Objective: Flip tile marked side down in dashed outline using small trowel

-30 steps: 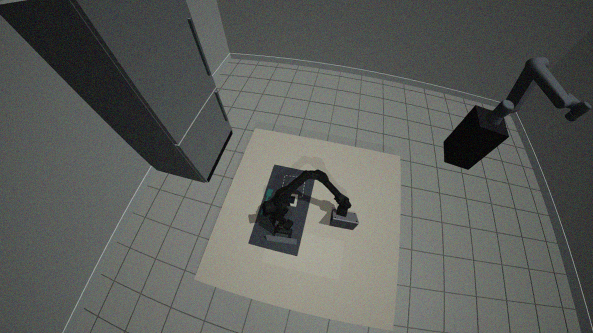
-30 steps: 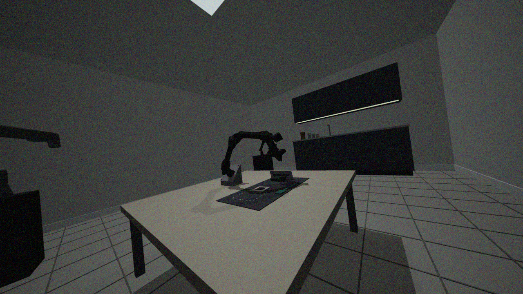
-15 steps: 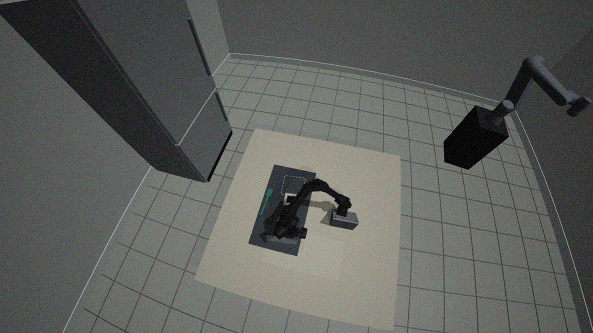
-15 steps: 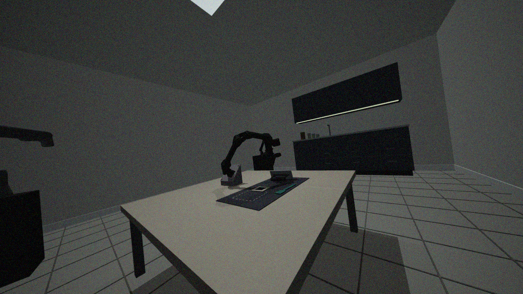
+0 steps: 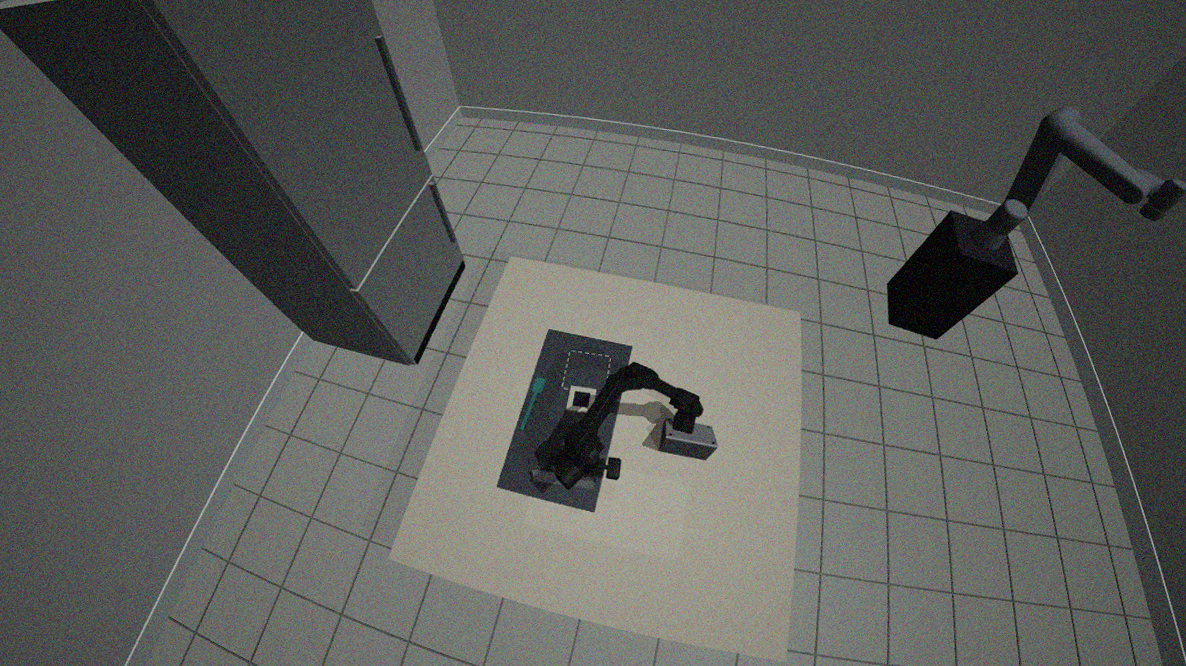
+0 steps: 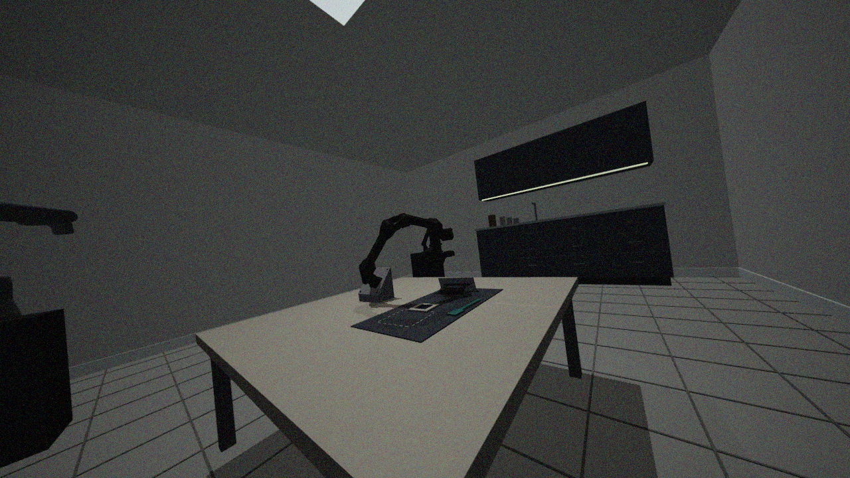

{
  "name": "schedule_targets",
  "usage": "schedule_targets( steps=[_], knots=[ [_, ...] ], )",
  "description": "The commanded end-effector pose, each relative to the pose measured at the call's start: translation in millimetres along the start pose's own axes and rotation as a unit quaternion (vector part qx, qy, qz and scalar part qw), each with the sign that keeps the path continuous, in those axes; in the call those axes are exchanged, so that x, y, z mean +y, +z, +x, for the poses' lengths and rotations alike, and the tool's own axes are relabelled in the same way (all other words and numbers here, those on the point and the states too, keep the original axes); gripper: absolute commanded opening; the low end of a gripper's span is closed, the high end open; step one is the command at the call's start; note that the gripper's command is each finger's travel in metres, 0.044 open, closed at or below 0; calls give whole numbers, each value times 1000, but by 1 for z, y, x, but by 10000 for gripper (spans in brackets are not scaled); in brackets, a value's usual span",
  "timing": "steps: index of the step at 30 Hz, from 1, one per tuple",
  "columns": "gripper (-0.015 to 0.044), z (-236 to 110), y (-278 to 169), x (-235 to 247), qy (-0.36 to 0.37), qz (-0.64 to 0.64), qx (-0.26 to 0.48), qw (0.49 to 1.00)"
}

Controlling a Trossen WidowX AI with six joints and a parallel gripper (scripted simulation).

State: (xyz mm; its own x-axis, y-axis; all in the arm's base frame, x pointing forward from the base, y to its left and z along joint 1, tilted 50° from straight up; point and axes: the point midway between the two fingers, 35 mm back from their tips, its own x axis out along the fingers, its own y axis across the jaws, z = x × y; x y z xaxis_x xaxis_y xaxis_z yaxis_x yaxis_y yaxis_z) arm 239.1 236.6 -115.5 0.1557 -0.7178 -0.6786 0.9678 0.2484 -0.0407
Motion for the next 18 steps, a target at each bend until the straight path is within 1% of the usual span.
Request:
schedule_targets(
  steps=[1,18],
  knots=[
    [100,0,0,0,0,0,0,1000],
    [100,26,-3,5,0,-1,-7,1000]
  ],
)
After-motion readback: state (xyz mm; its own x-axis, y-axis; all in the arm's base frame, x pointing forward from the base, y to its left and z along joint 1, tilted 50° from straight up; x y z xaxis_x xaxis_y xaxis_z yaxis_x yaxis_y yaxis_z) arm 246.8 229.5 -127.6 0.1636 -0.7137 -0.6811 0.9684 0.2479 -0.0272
